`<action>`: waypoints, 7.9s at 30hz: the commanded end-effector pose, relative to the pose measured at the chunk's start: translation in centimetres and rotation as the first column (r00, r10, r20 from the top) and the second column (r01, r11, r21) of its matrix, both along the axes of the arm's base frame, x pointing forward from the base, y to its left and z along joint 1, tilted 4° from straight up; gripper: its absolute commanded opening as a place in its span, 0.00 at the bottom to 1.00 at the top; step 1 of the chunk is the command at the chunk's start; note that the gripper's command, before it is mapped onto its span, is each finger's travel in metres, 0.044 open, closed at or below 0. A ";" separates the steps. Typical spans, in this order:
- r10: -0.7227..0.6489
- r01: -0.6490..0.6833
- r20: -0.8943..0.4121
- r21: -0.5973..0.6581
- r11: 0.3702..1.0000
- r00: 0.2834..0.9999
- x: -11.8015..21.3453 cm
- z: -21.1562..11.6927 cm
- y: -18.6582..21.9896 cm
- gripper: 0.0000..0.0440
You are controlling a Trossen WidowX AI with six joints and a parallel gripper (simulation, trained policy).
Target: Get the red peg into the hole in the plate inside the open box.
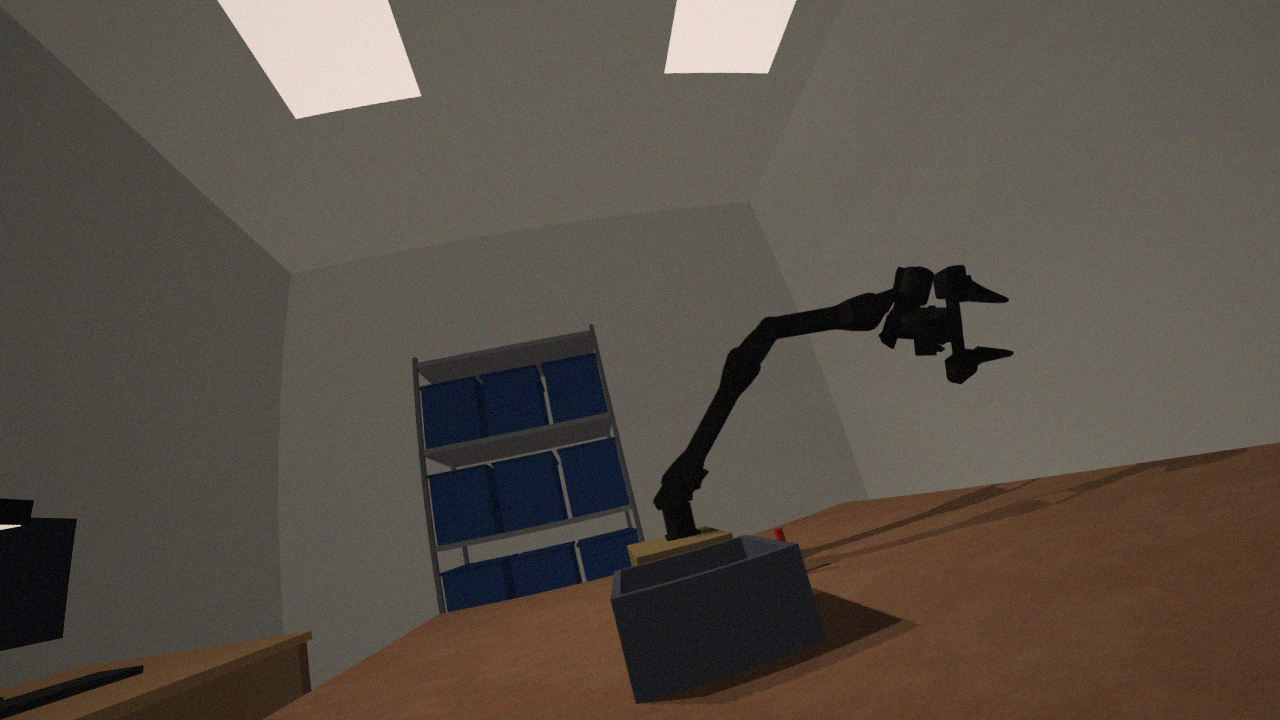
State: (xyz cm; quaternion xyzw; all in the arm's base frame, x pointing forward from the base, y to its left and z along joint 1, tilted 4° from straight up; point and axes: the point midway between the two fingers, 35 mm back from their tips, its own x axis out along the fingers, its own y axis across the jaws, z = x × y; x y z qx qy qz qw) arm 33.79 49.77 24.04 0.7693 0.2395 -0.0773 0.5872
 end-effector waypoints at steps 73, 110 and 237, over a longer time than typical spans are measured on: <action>0.109 -0.892 -0.950 -0.228 0.390 0.291 -17.3 -17.0 -34.4 1.00; 0.050 -0.895 -0.963 -0.226 0.385 0.265 -18.7 -28.6 -36.3 0.08; 0.255 -0.748 -0.767 -0.399 0.531 0.589 10.7 -17.0 -51.7 1.00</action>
